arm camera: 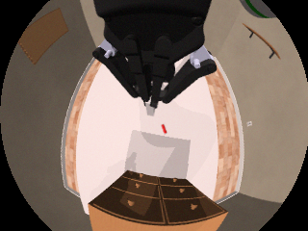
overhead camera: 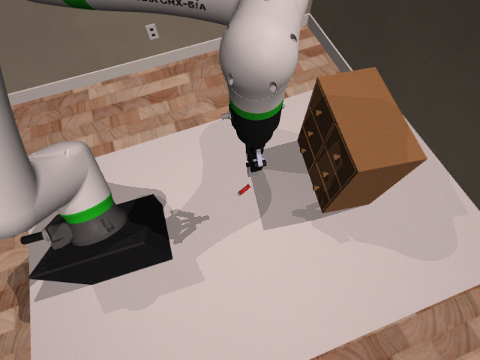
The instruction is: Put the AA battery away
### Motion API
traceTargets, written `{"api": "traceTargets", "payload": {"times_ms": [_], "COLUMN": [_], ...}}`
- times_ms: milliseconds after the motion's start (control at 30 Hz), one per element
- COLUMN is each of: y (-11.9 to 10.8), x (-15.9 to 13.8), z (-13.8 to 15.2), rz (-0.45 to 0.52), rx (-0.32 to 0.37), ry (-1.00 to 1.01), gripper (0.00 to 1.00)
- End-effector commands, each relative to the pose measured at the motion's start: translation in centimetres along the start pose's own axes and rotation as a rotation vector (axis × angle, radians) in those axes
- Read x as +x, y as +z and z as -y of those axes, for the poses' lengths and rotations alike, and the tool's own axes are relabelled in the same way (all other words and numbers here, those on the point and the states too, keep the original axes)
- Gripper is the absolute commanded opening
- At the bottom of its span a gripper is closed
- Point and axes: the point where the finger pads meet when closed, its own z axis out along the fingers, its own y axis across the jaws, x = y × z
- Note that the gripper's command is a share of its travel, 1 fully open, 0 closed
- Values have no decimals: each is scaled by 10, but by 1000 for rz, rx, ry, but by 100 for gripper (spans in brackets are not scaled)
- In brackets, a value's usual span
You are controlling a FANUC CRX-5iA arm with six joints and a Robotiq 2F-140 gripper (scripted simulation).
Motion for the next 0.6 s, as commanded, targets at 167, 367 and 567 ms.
{"api": "traceTargets", "payload": {"times_ms": [167,367,567], "y": [3,8,20], "x": [3,8,20], "z": [-1,-1,-1], "rz": [-39,-97,-243], "rx": [0,0,0], "ry": [1,1,1], "gripper": [0,0,0]}}
